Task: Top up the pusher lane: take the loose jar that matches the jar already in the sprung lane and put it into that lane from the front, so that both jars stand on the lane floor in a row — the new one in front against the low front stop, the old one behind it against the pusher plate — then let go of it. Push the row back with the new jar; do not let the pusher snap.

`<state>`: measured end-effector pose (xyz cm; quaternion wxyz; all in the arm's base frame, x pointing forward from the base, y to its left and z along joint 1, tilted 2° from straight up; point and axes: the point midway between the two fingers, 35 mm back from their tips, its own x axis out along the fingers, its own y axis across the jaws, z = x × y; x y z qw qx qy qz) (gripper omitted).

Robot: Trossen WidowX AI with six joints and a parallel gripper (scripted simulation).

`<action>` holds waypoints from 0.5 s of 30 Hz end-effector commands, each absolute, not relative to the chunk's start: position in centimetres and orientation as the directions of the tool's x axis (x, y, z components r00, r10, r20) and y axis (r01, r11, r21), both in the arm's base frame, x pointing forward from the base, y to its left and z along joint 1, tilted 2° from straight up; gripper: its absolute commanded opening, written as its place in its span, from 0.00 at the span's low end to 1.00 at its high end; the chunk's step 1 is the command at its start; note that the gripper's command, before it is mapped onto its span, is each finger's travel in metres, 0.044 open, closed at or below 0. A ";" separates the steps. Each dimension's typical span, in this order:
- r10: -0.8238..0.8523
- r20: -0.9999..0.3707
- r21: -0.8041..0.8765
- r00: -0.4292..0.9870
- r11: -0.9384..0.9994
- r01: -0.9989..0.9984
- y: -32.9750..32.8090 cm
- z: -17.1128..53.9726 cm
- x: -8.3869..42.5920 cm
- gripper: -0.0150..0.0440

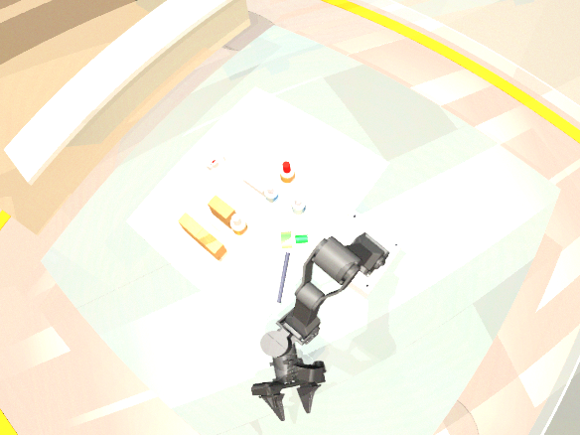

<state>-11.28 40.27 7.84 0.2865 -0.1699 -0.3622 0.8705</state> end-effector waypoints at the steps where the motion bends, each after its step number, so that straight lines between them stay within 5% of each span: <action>1: 0.625 -0.090 -0.726 -0.775 -0.574 -0.379 40.3 7.8 -11.2 0.98; 6: 0.731 -0.147 -0.646 -0.666 -0.581 -0.495 42.2 7.7 -6.3 1.00; 15: 0.900 -0.355 -0.377 -0.254 -0.387 -0.841 42.5 7.3 9.9 1.00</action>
